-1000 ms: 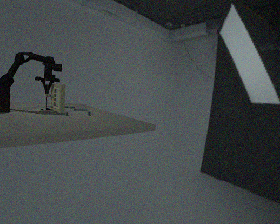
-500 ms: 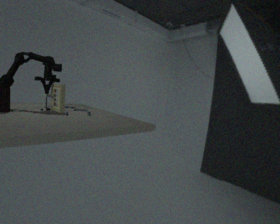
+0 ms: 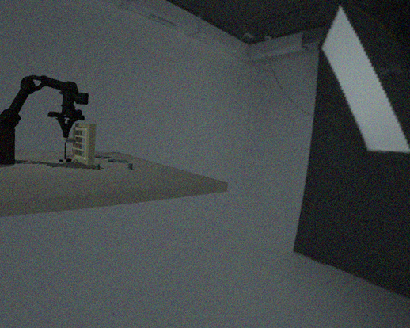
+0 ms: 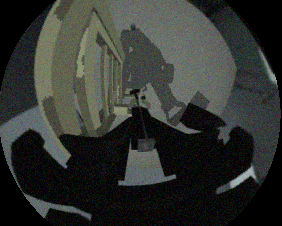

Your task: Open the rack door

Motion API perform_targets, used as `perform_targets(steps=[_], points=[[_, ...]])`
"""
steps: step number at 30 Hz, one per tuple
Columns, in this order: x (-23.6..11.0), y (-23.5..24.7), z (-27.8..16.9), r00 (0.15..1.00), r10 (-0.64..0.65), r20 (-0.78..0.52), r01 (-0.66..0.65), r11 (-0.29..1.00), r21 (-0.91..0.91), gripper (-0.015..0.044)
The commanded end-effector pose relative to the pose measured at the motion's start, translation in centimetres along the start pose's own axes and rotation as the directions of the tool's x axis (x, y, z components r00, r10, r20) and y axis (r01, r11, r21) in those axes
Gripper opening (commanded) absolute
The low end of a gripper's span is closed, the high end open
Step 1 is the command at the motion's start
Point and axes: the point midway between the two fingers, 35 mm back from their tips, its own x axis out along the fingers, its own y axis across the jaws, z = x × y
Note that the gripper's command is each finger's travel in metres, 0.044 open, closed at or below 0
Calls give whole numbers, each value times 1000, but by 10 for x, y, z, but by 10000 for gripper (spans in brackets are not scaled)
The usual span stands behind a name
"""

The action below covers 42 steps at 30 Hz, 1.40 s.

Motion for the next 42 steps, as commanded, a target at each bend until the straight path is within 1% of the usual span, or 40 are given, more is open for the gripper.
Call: perform_targets(steps=[1,21,42], points=[[0,-3,2,1000,7,7,-6,994,-105,28],[0,-34,19,1000,5,8,-1,911,-412,28],[0,-64,47,1000,4,10,4,739,-674,28]])
